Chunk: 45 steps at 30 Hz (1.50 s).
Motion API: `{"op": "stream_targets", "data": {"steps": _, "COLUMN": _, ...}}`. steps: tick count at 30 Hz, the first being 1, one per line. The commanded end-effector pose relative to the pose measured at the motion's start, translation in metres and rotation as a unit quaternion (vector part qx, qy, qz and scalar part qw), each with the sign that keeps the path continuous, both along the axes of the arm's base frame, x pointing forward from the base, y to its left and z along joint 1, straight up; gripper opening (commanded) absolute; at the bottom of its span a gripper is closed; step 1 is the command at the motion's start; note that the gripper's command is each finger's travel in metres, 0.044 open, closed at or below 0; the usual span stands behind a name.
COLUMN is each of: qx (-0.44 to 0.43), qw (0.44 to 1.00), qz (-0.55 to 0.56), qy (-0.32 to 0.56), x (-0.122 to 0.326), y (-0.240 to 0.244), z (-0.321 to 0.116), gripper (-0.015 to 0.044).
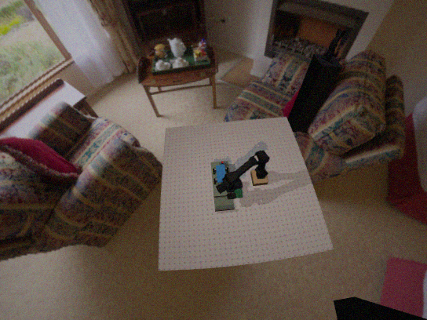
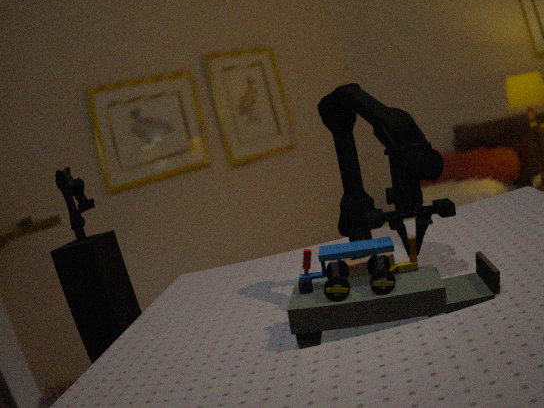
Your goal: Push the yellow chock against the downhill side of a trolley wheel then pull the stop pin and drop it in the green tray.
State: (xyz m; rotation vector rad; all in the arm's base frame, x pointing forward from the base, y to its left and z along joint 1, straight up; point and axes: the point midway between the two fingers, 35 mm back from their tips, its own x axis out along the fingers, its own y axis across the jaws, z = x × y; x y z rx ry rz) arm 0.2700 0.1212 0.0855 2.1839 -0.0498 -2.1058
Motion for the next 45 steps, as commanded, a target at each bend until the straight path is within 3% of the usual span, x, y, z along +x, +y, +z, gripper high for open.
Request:
{"op": "stream_targets", "data": {"steps": 1, "qx": 0.000, "qw": 1.000, "qz": 0.000, "qy": 0.000, "x": 0.000, "y": 0.000, "z": 0.000, "gripper": 0.0000}}
{"op": "stream_targets", "data": {"steps": 4, "qx": 0.000, "qw": 1.000, "qz": 0.000, "qy": 0.000, "x": 0.000, "y": 0.000, "z": 0.000, "gripper": 0.0000}}
{"op": "stream_targets", "data": {"steps": 11, "qx": 0.000, "qw": 1.000, "qz": 0.000, "qy": 0.000, "x": 0.000, "y": 0.000, "z": 0.000, "gripper": 0.0184}}
{"op": "stream_targets", "data": {"steps": 32, "qx": -0.003, "qw": 1.000, "qz": -0.001, "qy": 0.000, "x": -0.002, "y": 0.007, "z": 0.059, "gripper": 0.0190}}
{"op": "stream_targets", "data": {"steps": 36, "qx": -0.001, "qw": 1.000, "qz": 0.000, "qy": 0.000, "x": -0.002, "y": 0.006, "z": 0.052, "gripper": 0.0295}}
{"op": "stream_targets", "data": {"steps": 40, "qx": 0.019, "qw": 0.996, "qz": -0.056, "qy": -0.059, "x": 0.021, "y": -0.006, "z": 0.071, "gripper": 0.0190}}
{"op": "stream_targets", "data": {"steps": 45, "qx": 0.009, "qw": 0.977, "qz": -0.197, "qy": -0.075, "x": 0.034, "y": -0.039, "z": 0.077, "gripper": 0.0190}}
